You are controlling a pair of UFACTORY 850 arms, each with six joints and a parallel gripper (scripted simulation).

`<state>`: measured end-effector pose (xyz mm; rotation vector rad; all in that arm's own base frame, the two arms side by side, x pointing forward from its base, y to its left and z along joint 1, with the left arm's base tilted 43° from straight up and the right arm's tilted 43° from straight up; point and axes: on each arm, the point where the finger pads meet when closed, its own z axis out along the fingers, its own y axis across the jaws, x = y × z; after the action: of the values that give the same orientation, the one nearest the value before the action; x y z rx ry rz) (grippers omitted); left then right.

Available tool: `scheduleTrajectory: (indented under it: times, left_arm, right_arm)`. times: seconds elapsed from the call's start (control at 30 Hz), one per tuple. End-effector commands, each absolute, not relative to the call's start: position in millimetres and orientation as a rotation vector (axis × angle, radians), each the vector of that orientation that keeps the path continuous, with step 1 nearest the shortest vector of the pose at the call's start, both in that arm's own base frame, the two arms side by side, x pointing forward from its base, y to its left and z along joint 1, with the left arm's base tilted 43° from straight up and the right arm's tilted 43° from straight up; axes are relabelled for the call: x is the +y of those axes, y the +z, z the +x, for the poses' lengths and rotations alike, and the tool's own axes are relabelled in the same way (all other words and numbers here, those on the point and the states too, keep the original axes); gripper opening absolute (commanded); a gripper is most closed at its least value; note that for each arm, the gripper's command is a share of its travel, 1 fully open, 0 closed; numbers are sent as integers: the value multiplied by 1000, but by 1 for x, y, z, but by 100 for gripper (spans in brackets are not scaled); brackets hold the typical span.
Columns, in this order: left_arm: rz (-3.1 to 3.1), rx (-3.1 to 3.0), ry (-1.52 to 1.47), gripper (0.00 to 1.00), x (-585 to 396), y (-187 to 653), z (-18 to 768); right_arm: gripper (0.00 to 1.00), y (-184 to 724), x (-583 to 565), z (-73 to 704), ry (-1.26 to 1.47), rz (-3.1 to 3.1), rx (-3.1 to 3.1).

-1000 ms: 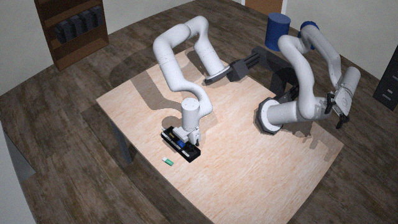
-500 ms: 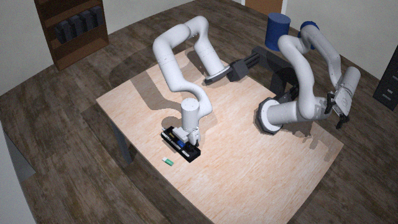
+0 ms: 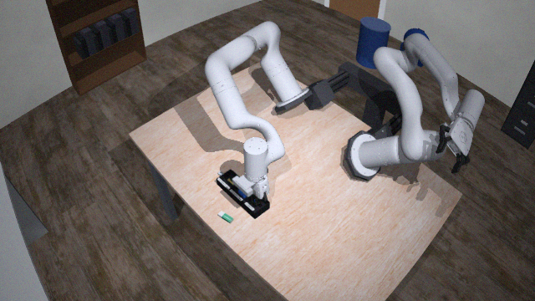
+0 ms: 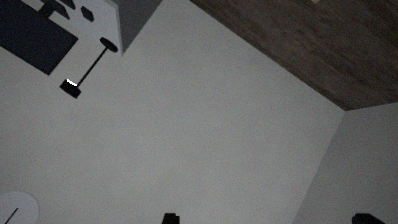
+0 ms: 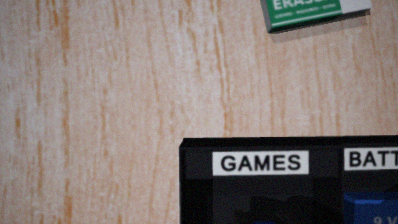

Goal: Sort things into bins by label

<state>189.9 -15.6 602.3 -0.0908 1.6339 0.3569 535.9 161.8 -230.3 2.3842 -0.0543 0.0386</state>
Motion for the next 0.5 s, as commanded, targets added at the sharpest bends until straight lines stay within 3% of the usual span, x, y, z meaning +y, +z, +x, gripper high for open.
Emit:
scheduleTrajectory:
  times: [0.0,0.47]
  left_arm:
    - [-90,1633,358,100,-16,603,190]
    - [-90,1633,358,100,-16,603,190]
  right_arm:
    - [11,-232,161,537,41,2385,-54]
    - [11,-246,148,537,41,2385,-54]
